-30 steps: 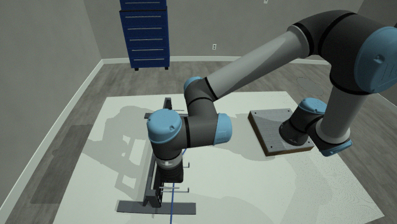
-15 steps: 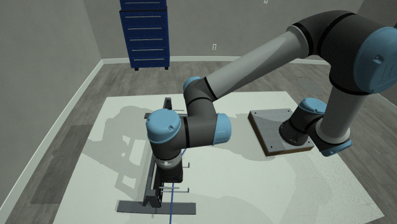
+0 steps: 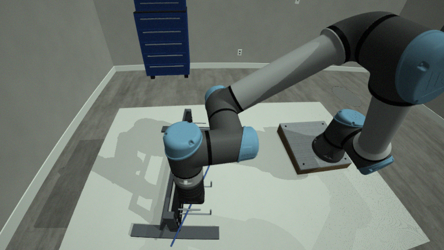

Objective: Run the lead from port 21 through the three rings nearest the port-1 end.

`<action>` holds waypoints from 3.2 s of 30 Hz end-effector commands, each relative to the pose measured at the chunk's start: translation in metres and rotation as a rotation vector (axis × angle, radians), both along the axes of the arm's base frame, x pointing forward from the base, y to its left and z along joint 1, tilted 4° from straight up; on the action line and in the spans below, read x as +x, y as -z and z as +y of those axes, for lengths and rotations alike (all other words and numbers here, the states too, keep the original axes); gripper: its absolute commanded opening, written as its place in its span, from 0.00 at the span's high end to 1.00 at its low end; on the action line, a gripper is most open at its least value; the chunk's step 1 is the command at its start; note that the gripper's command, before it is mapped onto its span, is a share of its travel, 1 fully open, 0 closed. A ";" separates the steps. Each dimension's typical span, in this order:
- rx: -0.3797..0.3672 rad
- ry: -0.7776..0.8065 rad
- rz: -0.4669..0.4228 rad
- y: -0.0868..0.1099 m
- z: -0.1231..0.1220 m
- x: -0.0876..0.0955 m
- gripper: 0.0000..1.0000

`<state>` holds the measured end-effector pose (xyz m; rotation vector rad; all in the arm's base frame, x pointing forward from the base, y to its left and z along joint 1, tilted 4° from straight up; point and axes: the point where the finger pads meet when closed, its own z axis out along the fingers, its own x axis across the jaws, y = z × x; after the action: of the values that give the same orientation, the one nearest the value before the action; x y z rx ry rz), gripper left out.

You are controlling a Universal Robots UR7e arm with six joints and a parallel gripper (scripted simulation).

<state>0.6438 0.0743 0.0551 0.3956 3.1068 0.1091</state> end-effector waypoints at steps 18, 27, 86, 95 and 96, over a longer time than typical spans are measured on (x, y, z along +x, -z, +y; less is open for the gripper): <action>0.000 0.000 -0.002 -0.001 0.000 0.000 0.33; 0.000 0.000 -0.002 -0.001 0.000 0.000 0.33; 0.000 0.000 -0.002 -0.081 -0.006 -0.001 1.00; 0.000 0.000 -0.002 -0.081 -0.006 -0.001 1.00; 0.000 0.000 -0.002 -0.081 -0.006 -0.001 1.00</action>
<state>0.6425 0.0689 0.1348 0.3956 3.1068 0.1091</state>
